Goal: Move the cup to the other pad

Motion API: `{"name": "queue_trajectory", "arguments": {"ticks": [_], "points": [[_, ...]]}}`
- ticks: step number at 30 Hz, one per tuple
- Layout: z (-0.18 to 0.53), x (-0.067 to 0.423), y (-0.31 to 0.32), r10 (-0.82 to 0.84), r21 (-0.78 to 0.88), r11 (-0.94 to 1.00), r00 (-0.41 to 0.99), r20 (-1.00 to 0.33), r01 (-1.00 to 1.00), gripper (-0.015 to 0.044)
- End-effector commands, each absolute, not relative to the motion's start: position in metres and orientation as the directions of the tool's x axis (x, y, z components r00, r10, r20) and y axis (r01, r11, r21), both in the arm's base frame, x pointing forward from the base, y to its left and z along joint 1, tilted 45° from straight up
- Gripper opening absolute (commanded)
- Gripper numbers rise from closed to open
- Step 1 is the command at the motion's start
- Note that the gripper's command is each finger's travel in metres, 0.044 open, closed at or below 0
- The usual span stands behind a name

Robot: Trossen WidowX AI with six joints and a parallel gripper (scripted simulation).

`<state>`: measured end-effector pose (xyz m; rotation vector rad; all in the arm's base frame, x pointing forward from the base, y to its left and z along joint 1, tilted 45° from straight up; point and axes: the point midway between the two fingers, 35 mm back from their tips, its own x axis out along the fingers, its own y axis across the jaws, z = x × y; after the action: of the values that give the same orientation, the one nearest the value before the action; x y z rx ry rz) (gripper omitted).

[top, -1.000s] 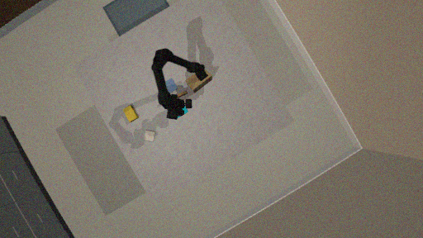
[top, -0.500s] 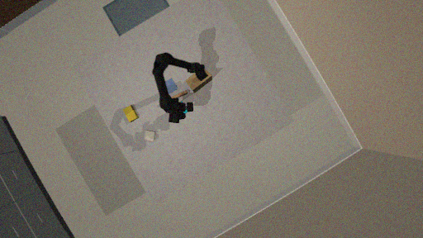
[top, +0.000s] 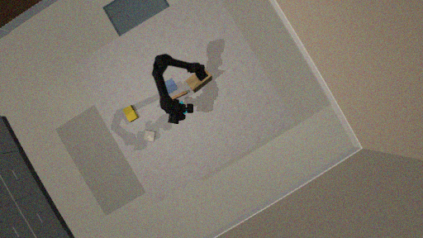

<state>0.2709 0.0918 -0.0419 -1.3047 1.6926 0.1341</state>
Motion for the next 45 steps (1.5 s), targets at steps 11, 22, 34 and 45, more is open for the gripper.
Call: {"name": "queue_trajectory", "arguments": {"ticks": [11,22,34,45], "points": [[-0.061,0.269,0.072,-0.697,-0.433,0.414,0.027,-0.716,-0.801,0.0],[-0.069,0.269,0.065,-0.698,-0.433,0.413,0.027,-0.716,-0.801,0.0],[-0.067,0.271,0.067,-0.693,-0.436,0.421,0.029,-0.721,-0.795,0.0],[-0.067,0.271,0.067,-0.693,-0.436,0.421,0.029,-0.721,-0.795,0.0128]]}}
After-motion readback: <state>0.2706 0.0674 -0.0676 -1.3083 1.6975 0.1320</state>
